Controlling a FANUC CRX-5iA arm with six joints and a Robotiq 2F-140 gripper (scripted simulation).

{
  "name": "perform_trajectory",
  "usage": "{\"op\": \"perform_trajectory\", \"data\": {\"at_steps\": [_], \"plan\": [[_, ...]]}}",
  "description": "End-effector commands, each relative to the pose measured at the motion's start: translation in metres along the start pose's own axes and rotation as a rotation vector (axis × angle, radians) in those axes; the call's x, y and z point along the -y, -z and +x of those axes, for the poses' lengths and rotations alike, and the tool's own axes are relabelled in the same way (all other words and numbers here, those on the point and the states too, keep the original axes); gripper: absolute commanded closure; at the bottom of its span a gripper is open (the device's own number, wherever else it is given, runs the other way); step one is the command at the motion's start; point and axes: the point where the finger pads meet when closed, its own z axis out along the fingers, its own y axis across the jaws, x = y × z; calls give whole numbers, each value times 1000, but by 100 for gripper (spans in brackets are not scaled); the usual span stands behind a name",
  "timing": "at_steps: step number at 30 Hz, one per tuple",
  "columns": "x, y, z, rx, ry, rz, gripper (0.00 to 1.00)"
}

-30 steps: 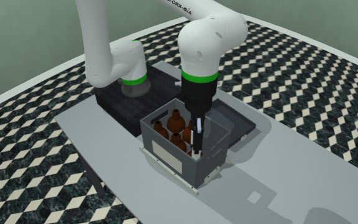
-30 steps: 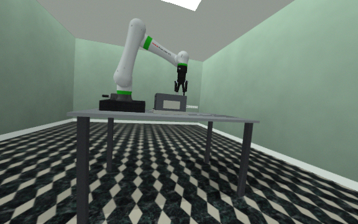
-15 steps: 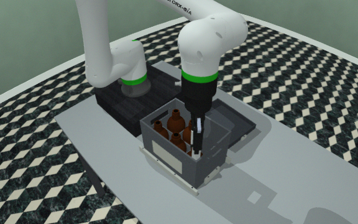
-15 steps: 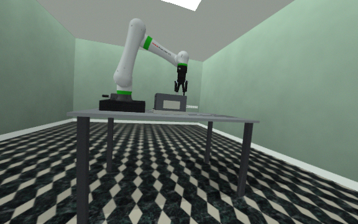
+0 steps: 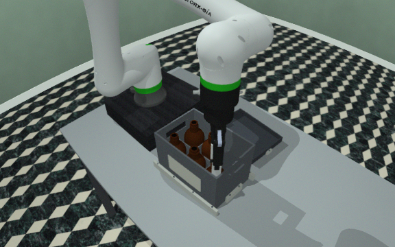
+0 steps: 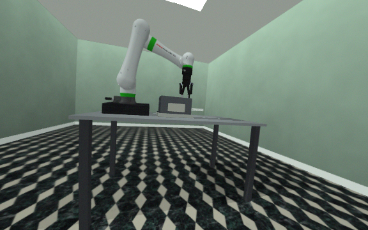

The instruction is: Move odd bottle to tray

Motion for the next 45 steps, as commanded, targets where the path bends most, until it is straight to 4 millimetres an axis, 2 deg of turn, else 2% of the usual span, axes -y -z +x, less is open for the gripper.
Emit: {"op": "perform_trajectory", "data": {"at_steps": [1,2,45], "plan": [[-1,1,0,-1,0,-2,56],[-1,1,0,-1,0,-2,90],[-1,1,0,-1,0,-2,90]]}}
